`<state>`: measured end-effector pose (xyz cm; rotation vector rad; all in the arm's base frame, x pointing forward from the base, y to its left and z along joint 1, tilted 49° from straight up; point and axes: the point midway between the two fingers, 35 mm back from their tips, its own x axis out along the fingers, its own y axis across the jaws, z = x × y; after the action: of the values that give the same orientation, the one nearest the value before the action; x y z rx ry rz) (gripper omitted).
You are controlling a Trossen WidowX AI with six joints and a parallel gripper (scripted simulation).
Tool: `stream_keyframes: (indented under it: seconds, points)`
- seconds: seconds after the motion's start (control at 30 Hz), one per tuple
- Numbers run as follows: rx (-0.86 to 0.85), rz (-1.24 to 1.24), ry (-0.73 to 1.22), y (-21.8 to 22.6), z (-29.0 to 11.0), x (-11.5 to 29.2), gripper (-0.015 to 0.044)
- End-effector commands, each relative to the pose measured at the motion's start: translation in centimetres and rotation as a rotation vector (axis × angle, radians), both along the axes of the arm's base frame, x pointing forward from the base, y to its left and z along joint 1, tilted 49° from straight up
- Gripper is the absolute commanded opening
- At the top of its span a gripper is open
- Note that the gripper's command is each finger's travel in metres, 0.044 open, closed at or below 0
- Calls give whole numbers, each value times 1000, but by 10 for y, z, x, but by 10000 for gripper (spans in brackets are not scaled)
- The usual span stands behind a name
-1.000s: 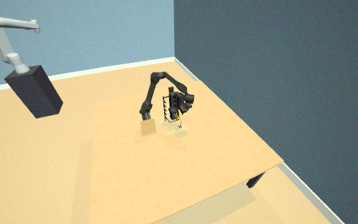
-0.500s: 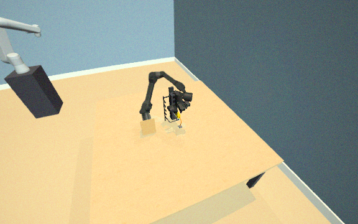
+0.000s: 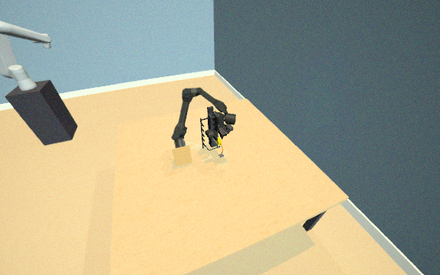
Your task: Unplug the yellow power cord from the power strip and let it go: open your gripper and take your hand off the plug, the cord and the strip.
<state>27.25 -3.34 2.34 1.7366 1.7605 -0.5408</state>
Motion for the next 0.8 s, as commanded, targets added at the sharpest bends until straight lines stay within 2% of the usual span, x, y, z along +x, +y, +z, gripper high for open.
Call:
stream_keyframes:
  seconds: [0.0,0.13,0.27,0.53,0.77]
  points:
    - [7,-4,6,5,-4,-2,160]
    - [7,-4,6,6,-4,-2,160]
    - [1,1,1,4,-3,0,55]
    - [1,1,1,4,-3,0,2]
    - [1,1,2,-1,-7,1,0]
